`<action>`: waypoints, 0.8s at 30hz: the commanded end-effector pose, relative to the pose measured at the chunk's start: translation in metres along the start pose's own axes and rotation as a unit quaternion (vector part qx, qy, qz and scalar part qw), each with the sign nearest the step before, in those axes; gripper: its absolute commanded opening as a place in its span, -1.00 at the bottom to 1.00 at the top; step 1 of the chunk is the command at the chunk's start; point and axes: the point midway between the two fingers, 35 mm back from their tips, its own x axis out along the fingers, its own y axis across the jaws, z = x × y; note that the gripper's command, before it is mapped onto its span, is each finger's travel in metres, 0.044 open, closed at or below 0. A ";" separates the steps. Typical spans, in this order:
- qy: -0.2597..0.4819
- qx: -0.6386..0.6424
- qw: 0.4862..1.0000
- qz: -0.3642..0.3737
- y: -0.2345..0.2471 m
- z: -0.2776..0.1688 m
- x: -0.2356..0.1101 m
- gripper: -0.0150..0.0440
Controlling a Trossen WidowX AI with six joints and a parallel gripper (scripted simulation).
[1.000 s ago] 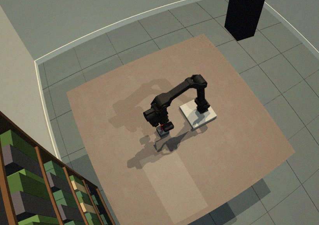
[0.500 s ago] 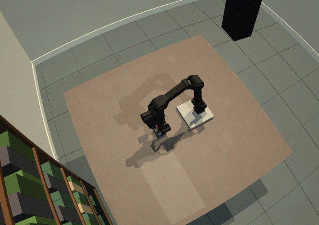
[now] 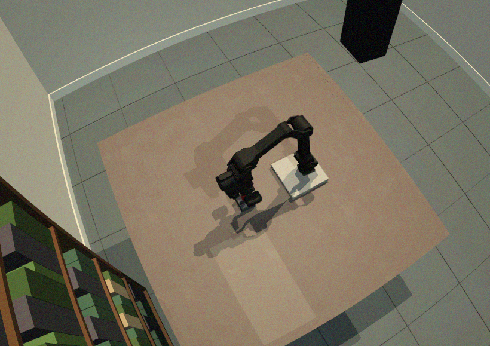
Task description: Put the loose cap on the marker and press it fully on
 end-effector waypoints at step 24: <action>0.000 0.000 1.000 0.000 0.000 0.001 -0.090 0.40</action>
